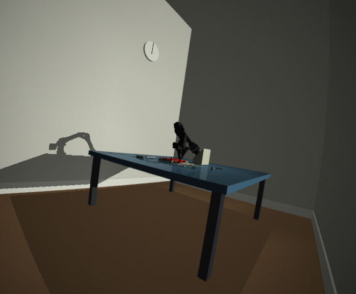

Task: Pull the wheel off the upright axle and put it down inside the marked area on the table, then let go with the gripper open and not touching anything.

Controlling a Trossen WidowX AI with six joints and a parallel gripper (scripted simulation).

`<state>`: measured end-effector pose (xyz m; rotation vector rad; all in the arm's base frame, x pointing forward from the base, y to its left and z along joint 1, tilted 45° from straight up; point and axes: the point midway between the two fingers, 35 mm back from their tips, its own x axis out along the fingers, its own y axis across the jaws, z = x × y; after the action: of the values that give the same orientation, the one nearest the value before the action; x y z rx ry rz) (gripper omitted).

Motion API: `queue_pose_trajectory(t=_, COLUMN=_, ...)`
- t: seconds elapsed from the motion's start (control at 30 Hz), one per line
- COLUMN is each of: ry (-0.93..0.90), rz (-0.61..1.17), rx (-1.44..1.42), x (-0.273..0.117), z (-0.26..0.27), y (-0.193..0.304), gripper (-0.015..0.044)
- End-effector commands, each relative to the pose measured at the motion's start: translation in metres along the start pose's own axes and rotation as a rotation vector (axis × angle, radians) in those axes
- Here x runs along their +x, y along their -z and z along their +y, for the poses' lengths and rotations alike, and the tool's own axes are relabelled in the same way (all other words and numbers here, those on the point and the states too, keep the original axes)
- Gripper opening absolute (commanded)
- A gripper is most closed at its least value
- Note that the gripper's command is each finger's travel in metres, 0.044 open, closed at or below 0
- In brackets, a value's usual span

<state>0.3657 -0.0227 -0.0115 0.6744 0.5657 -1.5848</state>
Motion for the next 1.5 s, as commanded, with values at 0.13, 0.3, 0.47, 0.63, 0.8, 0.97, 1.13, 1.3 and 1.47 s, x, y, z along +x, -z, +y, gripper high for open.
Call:
queue_pose_trajectory(t=0.13, ry=-0.006, rz=0.005, rx=0.005, x=-0.006, z=0.002, y=0.001, gripper=0.0000)
queue_pose_trajectory(t=0.3, ry=-0.006, rz=0.005, rx=0.005, x=-0.007, z=0.002, y=0.001, gripper=0.0000)
queue_pose_trajectory(t=0.47, ry=-0.006, rz=0.005, rx=0.005, x=-0.009, z=0.002, y=0.001, gripper=0.0000)
queue_pose_trajectory(t=0.63, ry=-0.006, rz=0.005, rx=0.004, x=-0.011, z=0.002, y=0.001, gripper=0.0000)
queue_pose_trajectory(t=0.8, ry=-0.005, rz=0.004, rx=0.004, x=-0.012, z=0.002, y=0.001, gripper=0.0000)
queue_pose_trajectory(t=0.97, ry=-0.005, rz=0.004, rx=0.004, x=-0.014, z=0.002, y=0.001, gripper=0.0000)
queue_pose_trajectory(t=1.13, ry=-0.005, rz=0.004, rx=0.004, x=-0.016, z=0.002, y=0.001, gripper=0.0000)
queue_pose_trajectory(t=1.3, ry=-0.005, rz=0.004, rx=0.003, x=-0.017, z=0.002, y=0.001, gripper=0.0000)
queue_pose_trajectory(t=1.47, ry=-0.004, rz=0.003, rx=0.003, x=-0.019, z=0.002, y=0.001, gripper=0.0000)
